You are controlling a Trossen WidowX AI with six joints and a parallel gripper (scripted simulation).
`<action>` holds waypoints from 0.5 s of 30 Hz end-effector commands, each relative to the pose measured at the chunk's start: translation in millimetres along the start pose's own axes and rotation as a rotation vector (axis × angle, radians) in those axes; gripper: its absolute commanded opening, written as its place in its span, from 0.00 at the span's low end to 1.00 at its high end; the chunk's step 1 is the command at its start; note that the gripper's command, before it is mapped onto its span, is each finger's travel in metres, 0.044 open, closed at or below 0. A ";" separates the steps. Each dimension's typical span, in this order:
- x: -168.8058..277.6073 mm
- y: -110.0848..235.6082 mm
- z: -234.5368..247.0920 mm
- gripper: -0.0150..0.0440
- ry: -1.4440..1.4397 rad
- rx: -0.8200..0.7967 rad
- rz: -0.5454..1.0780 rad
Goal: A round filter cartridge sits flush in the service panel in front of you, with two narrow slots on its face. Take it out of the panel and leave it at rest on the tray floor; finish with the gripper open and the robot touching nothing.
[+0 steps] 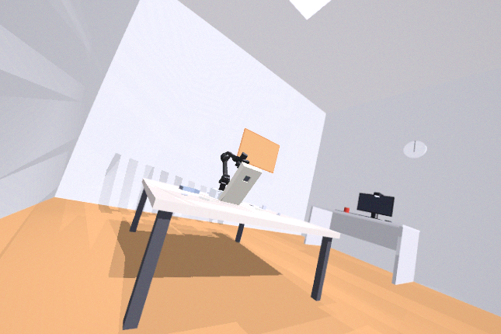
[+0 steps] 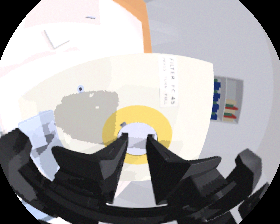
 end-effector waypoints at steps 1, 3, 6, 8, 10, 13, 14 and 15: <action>-1.1 -6.0 -0.4 0.25 -0.142 0.000 -0.009; -1.2 -6.2 -0.4 0.25 -0.211 -0.001 -0.009; -1.2 -6.5 -0.4 0.25 -0.316 -0.001 -0.008; -1.2 -6.7 -0.4 0.25 -0.386 -0.001 -0.008; -1.2 -6.8 -0.4 0.25 -0.456 -0.002 -0.008; -1.2 -7.1 -0.4 0.25 -0.560 -0.002 -0.008; -1.2 -7.2 -0.4 0.25 -0.595 -0.002 -0.008; -1.2 -7.3 -0.4 0.25 -0.630 -0.002 -0.008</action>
Point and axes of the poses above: the point midway between the two fingers, 35 mm back from their tips, its own y axis back along the fingers, its own z axis across the jaws, x = y × z, the point moved 8 cm from there along y, back along the fingers, and after that the axes turned 2 degrees about -y, right-handed, at the moved point
